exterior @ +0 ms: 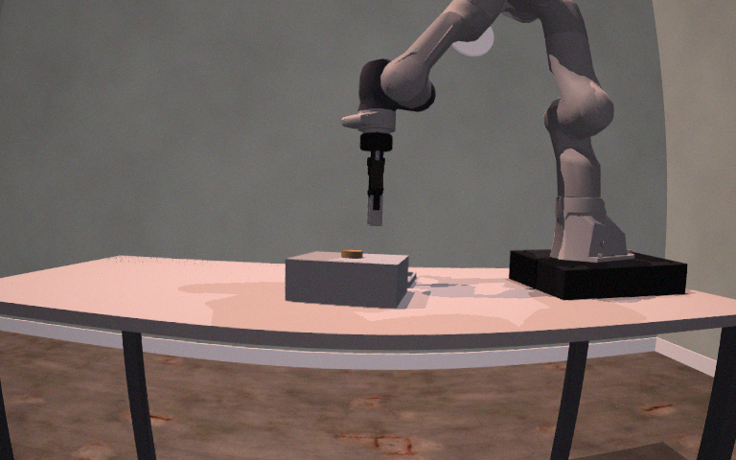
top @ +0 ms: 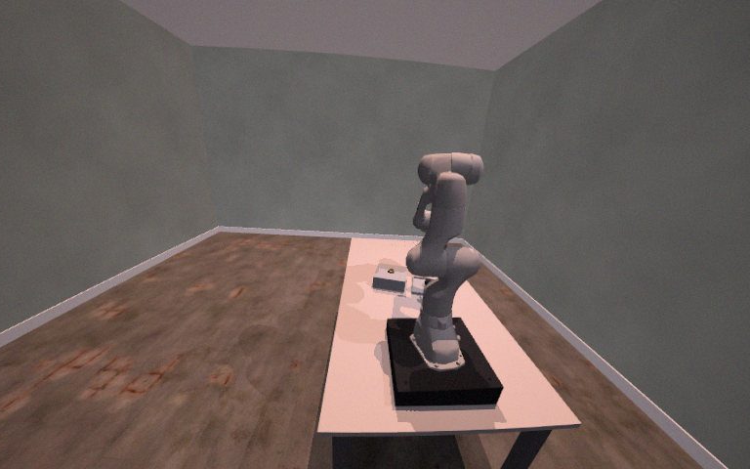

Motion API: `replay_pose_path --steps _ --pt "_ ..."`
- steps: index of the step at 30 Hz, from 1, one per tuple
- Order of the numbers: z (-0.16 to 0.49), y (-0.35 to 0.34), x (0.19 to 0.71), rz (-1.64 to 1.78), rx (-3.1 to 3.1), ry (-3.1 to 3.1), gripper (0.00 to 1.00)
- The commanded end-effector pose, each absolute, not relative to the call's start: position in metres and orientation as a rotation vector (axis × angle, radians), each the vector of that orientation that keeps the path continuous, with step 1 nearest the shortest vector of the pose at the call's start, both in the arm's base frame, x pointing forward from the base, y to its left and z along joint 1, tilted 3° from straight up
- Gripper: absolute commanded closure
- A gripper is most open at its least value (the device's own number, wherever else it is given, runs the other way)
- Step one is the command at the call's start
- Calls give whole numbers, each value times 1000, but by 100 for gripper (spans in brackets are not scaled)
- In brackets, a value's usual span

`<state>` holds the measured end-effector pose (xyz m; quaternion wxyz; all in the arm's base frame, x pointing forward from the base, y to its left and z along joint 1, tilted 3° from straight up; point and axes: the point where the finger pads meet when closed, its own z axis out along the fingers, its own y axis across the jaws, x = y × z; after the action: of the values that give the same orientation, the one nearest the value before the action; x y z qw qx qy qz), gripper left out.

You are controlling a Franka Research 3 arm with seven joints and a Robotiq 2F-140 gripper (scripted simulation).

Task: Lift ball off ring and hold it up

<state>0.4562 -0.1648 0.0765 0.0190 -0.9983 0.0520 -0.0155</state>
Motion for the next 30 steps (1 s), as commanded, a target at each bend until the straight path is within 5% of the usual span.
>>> replay_pose_path --steps 1,9,23,24,30 --pt "63 -164 458 -51 -3097 144 0" --pt "-20 -161 460 -51 -3097 145 0" --pt "-22 -161 460 -51 -3098 145 0" --pt "-22 -161 460 -51 -3098 145 100" --pt "-22 -161 460 -51 -3098 145 100"
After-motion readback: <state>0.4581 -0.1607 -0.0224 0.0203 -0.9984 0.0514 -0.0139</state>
